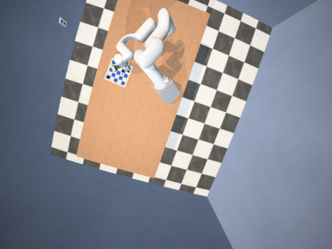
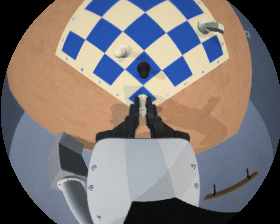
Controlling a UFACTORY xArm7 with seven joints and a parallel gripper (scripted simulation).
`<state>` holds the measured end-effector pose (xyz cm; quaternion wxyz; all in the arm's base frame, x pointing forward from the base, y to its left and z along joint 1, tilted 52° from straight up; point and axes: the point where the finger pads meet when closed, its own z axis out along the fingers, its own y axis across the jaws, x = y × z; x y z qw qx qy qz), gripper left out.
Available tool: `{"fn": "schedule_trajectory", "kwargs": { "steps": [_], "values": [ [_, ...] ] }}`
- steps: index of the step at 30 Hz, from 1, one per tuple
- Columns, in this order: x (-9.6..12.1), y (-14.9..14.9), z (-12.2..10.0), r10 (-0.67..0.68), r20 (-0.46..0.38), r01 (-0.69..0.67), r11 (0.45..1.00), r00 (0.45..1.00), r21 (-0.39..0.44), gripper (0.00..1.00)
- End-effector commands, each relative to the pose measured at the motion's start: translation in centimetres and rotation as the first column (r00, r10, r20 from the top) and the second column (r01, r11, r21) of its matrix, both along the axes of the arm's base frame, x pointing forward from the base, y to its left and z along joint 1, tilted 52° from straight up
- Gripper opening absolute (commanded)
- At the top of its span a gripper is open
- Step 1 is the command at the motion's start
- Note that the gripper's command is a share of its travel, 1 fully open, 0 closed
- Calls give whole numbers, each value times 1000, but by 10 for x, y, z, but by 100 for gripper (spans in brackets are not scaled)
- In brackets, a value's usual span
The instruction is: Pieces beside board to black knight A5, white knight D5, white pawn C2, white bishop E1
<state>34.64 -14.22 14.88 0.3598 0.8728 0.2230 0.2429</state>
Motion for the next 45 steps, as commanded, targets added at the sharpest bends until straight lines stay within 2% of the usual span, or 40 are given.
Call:
{"fn": "schedule_trajectory", "kwargs": {
  "steps": [1, 4, 5, 7, 8, 12, 13, 15, 16, 18, 19, 45],
  "values": [
    [0, 1, 0, 2, 1, -2, 1000, 1000, -1, 0],
    [0, 1, 0, 2, 1, -2, 1000, 1000, -1, 0],
    [0, 1, 0, 2, 1, -2, 1000, 1000, -1, 7],
    [0, 1, 0, 2, 1, -2, 1000, 1000, -1, 7],
    [0, 1, 0, 2, 1, -2, 1000, 1000, -1, 15],
    [0, 1, 0, 2, 1, -2, 1000, 1000, -1, 15],
    [0, 1, 0, 2, 1, -2, 1000, 1000, -1, 22],
    [0, 1, 0, 2, 1, -2, 1000, 1000, -1, 22],
    [0, 1, 0, 2, 1, -2, 1000, 1000, -1, 30],
    [0, 1, 0, 2, 1, -2, 1000, 1000, -1, 30],
    [0, 1, 0, 2, 1, -2, 1000, 1000, -1, 37],
    [-8, 7, 8, 2, 1, -2, 1000, 1000, -1, 37]
  ]
}}
